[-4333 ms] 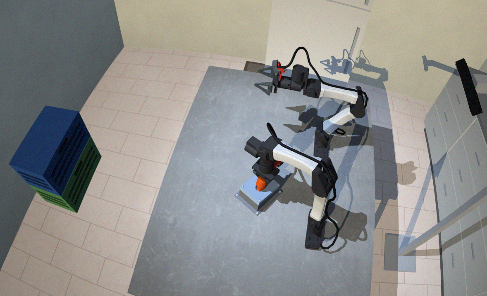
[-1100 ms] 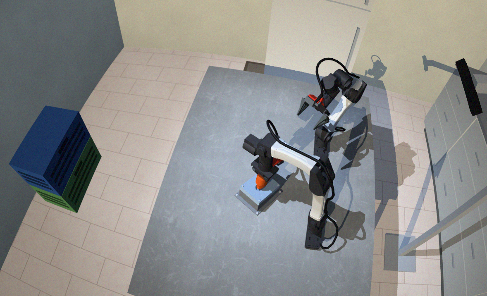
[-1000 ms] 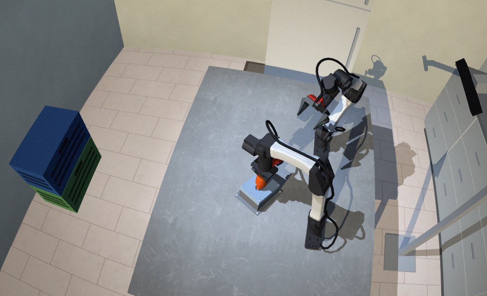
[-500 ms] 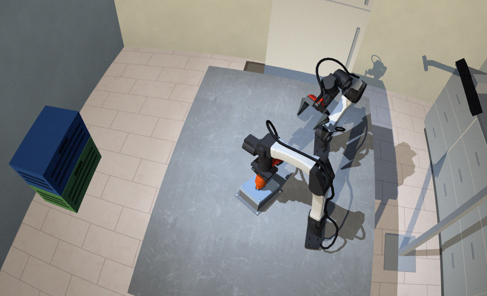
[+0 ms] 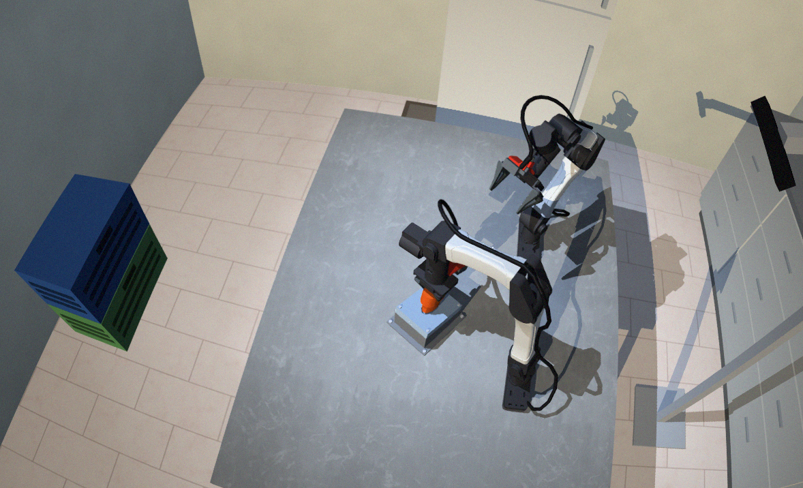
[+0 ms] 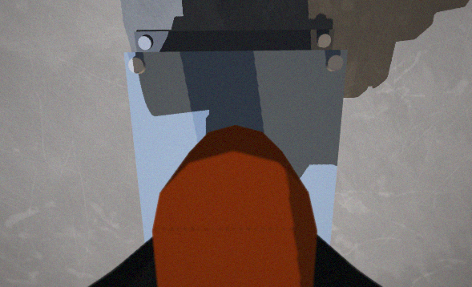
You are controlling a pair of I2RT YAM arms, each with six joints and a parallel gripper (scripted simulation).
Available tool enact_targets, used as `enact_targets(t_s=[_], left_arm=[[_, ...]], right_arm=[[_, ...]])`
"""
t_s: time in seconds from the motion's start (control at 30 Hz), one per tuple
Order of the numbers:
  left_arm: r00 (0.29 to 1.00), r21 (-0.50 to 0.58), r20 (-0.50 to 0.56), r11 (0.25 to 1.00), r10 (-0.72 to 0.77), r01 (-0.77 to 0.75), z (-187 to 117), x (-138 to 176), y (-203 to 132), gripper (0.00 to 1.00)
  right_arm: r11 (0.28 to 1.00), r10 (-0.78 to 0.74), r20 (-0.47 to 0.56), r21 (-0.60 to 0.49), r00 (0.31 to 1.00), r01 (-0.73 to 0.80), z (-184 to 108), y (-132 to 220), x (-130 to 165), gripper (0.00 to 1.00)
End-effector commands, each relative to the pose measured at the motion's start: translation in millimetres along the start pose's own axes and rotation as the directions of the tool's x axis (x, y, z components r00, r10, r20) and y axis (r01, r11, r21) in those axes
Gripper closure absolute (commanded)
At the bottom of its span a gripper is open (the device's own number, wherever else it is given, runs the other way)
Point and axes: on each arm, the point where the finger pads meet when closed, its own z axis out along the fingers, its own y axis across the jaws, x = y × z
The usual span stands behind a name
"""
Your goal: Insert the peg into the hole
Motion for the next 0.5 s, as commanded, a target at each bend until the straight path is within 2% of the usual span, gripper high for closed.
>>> enact_targets(t_s=[0.0, 0.47], left_arm=[[1.0, -0.062, -0.004, 0.998, 0.003, -0.003, -10.6, 2.5, 4.7, 0.61], [1.0, -0.065, 0.001, 0.998, 0.0, 0.0, -3.0, 3.7, 4.5, 0.61]], right_arm=[[1.0, 0.008, 0.016, 0.01, 1.0, -0.008, -6.3, -1.2, -5.0, 0.0], [1.0, 0.008, 0.016, 0.01, 1.0, -0.008, -6.3, -1.2, -5.0, 0.0]])
